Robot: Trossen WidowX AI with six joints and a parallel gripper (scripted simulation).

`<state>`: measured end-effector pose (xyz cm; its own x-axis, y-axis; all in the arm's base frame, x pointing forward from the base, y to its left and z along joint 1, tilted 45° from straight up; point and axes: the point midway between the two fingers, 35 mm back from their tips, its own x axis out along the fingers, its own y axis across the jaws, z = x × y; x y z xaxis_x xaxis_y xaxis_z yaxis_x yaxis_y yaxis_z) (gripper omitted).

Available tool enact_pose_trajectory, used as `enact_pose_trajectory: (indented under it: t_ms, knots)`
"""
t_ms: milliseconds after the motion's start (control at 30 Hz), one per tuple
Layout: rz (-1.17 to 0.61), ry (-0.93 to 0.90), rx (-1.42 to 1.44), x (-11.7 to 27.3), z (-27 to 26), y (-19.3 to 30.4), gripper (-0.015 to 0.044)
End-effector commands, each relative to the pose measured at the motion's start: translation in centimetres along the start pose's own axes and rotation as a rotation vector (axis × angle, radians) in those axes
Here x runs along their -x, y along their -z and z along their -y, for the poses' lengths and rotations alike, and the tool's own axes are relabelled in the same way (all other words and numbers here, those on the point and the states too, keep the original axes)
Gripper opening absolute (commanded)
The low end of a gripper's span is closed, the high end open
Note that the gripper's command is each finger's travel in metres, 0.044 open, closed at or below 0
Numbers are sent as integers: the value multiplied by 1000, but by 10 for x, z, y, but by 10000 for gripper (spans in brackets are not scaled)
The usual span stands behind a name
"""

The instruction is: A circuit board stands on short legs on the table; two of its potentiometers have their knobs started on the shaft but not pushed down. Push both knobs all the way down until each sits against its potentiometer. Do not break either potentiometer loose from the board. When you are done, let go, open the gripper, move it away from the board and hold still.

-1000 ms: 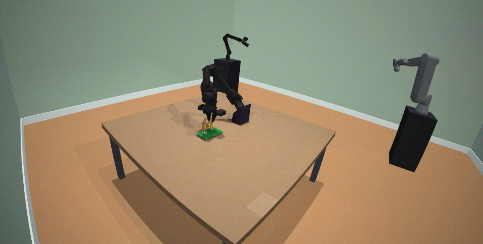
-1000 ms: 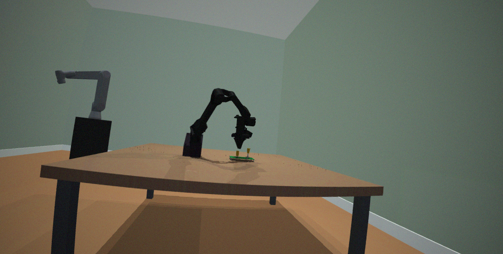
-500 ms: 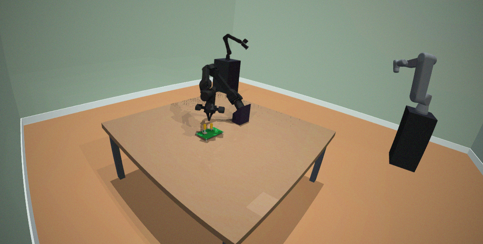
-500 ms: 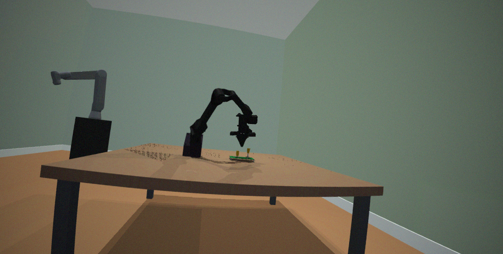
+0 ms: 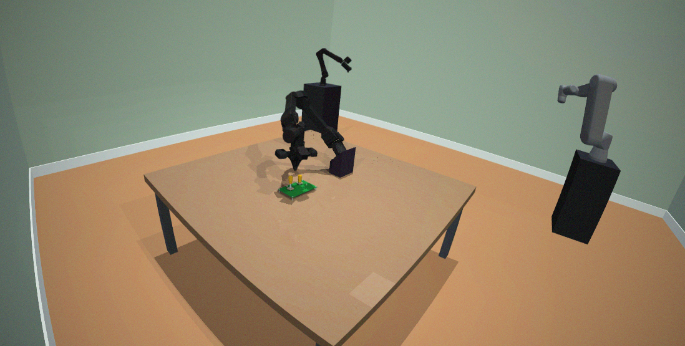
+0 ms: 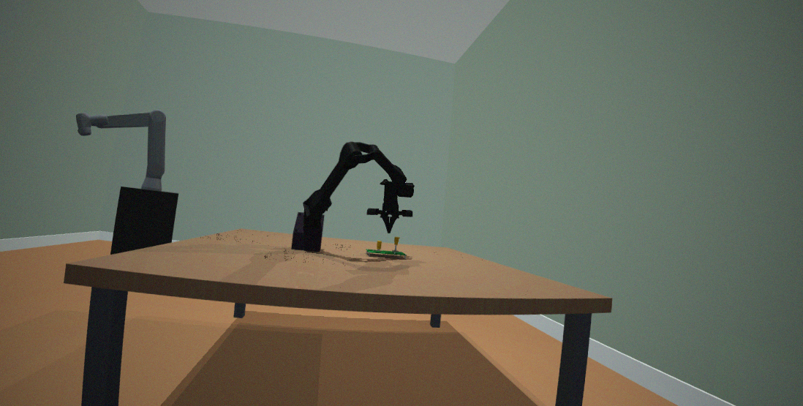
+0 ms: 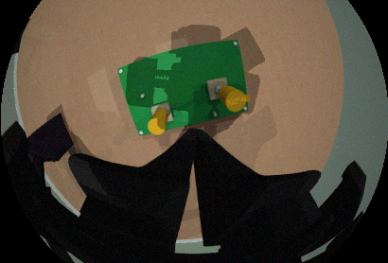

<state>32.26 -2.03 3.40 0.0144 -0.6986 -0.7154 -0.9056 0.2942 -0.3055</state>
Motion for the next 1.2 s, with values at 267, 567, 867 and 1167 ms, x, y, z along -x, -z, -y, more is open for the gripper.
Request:
enact_pose_trajectory:
  t_ms: [267, 567, 867, 1167]
  knots:
    - [0, -13, 425, 6, 8, -6, 0]
    - [0, -21, 737, 10, 13, -10, 0]
    - [3, -30, 1049, 14, 18, -14, 0]
    - [8, -39, 1361, 19, 23, -18, 0]
